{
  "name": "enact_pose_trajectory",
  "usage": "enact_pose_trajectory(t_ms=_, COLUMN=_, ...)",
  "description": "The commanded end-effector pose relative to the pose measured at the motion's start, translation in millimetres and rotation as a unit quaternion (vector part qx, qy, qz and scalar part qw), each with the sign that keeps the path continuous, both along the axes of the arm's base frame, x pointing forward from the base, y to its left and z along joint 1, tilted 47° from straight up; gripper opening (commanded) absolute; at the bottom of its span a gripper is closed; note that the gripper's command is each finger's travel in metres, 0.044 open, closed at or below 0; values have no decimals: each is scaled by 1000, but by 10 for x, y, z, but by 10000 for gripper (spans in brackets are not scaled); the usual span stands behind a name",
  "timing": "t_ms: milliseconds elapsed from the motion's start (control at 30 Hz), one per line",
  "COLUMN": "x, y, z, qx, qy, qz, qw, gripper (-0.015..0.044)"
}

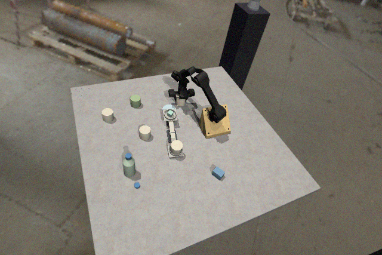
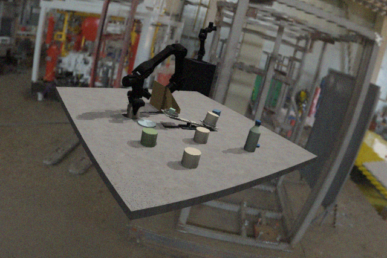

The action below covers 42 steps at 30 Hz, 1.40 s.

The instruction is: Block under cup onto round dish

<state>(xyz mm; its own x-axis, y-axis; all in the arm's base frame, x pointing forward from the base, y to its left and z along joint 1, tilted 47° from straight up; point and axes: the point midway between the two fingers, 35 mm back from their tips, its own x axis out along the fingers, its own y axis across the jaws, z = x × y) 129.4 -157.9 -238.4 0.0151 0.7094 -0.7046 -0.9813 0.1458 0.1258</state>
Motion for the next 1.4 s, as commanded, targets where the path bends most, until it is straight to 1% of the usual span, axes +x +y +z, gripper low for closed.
enact_pose_trajectory(t_ms=0, x=4, y=-69, z=58, qx=-1, qy=-1, qz=0, qw=1000, gripper=440)
enact_pose_trajectory(t_ms=133, x=0, y=-377, z=361, qx=-2, qy=-2, qz=-3, qw=1000, gripper=440)
enact_pose_trajectory(t_ms=300, x=-1, y=-392, z=378, qx=-2, qy=-2, qz=-3, qw=1000, gripper=440)
enact_pose_trajectory(t_ms=400, x=21, y=-397, z=431, qx=-7, qy=20, qz=-12, qw=1000, gripper=361)
enact_pose_trajectory(t_ms=533, x=216, y=-380, z=619, qx=-11, qy=56, qz=-44, qw=997, gripper=260)
enact_pose_trajectory(t_ms=667, x=449, y=-324, z=832, qx=-12, qy=86, qz=-80, qw=993, gripper=260)
enact_pose_trajectory(t_ms=800, x=766, y=-188, z=1145, qx=-10, qy=129, qz=-129, qw=983, gripper=260)
enact_pose_trajectory(t_ms=1100, x=1342, y=316, z=1862, qx=10, qy=224, qz=-228, qw=948, gripper=260)
enact_pose_trajectory(t_ms=1367, x=1375, y=362, z=1915, qx=12, qy=231, qz=-234, qw=944, gripper=260)
